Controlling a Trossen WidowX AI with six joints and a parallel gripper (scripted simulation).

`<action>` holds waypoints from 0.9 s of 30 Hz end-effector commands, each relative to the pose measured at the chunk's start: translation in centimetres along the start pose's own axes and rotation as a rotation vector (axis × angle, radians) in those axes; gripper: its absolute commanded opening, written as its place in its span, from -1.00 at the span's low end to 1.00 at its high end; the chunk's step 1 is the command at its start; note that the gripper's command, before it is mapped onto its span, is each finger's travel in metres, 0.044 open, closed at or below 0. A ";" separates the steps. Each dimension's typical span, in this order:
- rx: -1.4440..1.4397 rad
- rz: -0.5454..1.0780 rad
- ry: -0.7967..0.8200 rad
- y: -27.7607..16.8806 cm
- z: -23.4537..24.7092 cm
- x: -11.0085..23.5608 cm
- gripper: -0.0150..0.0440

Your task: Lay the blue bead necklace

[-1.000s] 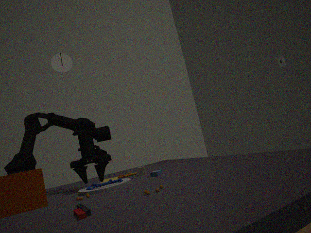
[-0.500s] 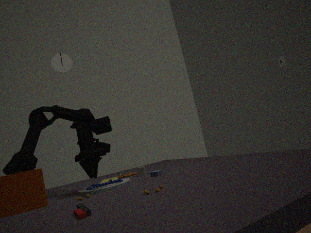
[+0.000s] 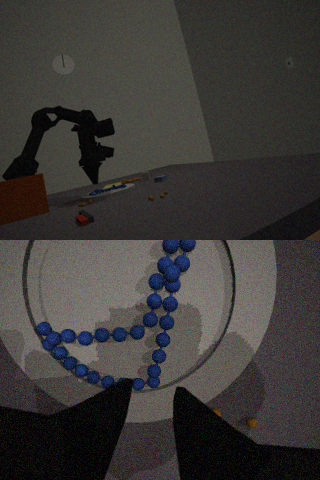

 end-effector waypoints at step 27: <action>-0.011 0.006 0.008 -0.2 0.0 -3.4 -0.08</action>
Point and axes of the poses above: the point midway between the two fingers, 35 mm back from their tips, its own x axis back along the fingers, its own z axis across the jaws, y = z × x, the point moved 1 cm from there along x, back along the fingers, and after that the axes turned 4 degrees about -x, right-handed, at the moved point
